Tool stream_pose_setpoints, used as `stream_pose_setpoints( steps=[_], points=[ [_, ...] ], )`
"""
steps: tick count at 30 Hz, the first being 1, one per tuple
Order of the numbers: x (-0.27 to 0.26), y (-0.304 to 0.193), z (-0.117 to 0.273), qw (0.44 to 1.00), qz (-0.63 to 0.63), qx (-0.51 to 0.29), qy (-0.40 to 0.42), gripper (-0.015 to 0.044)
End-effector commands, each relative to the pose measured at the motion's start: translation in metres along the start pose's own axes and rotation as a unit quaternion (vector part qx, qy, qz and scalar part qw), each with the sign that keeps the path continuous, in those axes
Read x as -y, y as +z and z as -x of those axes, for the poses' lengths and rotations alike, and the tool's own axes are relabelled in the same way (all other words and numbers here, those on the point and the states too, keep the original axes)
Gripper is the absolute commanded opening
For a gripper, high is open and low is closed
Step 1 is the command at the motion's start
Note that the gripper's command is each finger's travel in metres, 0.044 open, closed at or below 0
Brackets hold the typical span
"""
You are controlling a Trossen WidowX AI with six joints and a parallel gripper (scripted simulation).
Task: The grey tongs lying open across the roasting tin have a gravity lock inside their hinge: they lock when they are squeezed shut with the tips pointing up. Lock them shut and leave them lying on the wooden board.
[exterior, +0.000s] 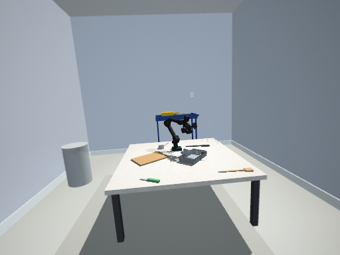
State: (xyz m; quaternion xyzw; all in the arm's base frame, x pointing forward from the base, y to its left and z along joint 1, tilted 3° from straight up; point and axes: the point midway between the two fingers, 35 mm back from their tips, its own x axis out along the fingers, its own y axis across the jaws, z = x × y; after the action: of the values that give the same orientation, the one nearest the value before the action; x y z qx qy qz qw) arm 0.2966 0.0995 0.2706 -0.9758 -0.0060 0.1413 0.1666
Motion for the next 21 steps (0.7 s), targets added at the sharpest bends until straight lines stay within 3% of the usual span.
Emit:
stream_pose_setpoints(
  steps=[1, 6, 11, 16, 21],
  points=[
    [0.000, 0.000, 0.000, 1.000, 0.000, 0.000, 0.000, 0.0426],
    [0.003, 0.006, -0.018, 0.996, -0.073, 0.055, 0.024, 0.0440],
    [0.000, 0.024, -0.054, 0.959, -0.216, 0.150, 0.101, 0.0440],
    [-0.007, 0.046, -0.084, 0.868, -0.382, 0.223, 0.224, 0.0440],
    [-0.021, 0.071, -0.106, 0.727, -0.523, 0.245, 0.373, 0.0440]
  ],
)
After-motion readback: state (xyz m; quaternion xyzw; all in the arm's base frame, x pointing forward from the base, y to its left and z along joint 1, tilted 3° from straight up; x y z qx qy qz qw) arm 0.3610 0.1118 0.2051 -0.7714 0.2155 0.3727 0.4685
